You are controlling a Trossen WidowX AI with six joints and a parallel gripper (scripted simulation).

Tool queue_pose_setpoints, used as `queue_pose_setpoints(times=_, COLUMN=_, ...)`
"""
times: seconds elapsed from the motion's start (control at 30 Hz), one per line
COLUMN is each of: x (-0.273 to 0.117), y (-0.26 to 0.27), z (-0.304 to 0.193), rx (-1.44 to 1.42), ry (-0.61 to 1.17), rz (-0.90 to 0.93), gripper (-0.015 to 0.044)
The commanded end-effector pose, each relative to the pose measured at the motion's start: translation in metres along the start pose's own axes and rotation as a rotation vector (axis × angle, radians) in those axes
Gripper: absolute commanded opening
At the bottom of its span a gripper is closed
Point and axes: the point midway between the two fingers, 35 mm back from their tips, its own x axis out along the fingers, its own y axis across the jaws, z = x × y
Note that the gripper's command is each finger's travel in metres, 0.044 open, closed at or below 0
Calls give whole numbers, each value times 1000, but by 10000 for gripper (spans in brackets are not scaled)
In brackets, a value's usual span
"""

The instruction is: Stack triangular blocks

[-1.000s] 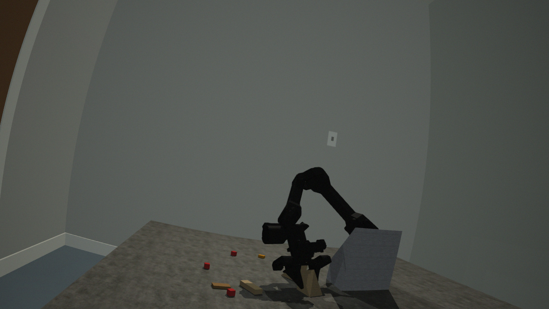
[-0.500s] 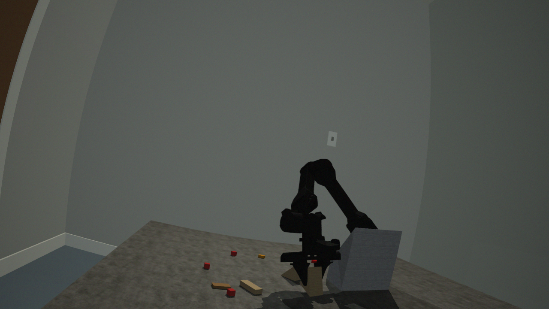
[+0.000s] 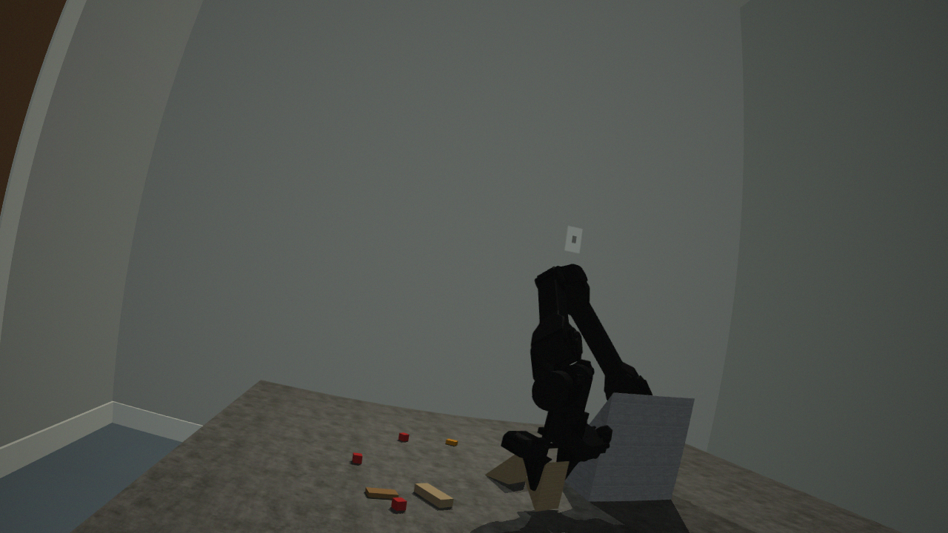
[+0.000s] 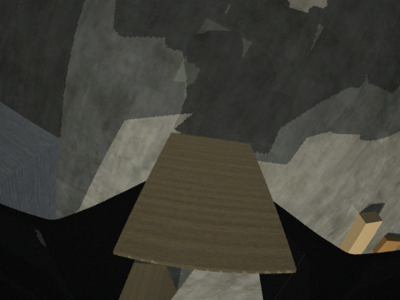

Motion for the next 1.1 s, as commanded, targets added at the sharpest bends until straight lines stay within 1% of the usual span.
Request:
queue_pose_setpoints(times=0.0, x=-1, y=0, z=7, rx=1, ry=105, rz=-4, gripper=0)
queue_pose_setpoints(times=0.57, x=-2, y=0, z=40, rx=3, ry=546, rz=-7, gripper=0)
queue_pose_setpoints(times=0.6, x=-3, y=0, z=34, rx=5, ry=467, rz=-1, gripper=26)
queue_pose_setpoints(times=1.07, x=-3, y=0, z=34, rx=5, ry=467, rz=-1, gripper=394)
